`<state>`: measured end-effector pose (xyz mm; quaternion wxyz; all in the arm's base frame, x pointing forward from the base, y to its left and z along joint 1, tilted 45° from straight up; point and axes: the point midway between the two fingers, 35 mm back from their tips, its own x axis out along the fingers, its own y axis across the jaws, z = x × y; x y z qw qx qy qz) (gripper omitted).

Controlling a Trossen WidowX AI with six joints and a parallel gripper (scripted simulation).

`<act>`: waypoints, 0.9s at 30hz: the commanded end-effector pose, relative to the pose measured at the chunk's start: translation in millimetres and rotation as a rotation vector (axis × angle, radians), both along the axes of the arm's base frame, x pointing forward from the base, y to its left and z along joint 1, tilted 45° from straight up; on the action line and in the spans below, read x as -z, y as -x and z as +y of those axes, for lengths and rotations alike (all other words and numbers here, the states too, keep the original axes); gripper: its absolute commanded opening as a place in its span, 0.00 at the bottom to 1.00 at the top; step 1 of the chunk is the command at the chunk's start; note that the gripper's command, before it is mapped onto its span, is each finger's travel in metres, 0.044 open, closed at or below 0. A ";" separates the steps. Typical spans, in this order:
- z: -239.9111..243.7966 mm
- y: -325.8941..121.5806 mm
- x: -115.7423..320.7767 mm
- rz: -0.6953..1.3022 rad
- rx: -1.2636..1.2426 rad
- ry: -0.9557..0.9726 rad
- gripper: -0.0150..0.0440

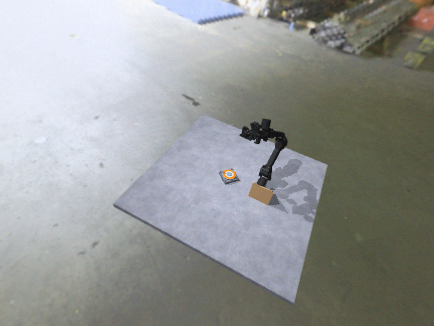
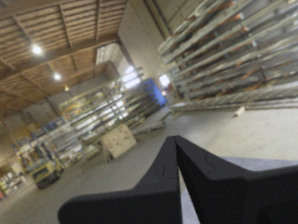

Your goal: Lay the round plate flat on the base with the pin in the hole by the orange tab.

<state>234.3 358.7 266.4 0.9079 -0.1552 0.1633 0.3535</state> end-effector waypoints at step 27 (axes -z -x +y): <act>-362.8 -85.2 217.5 0.813 1.268 0.920 0.25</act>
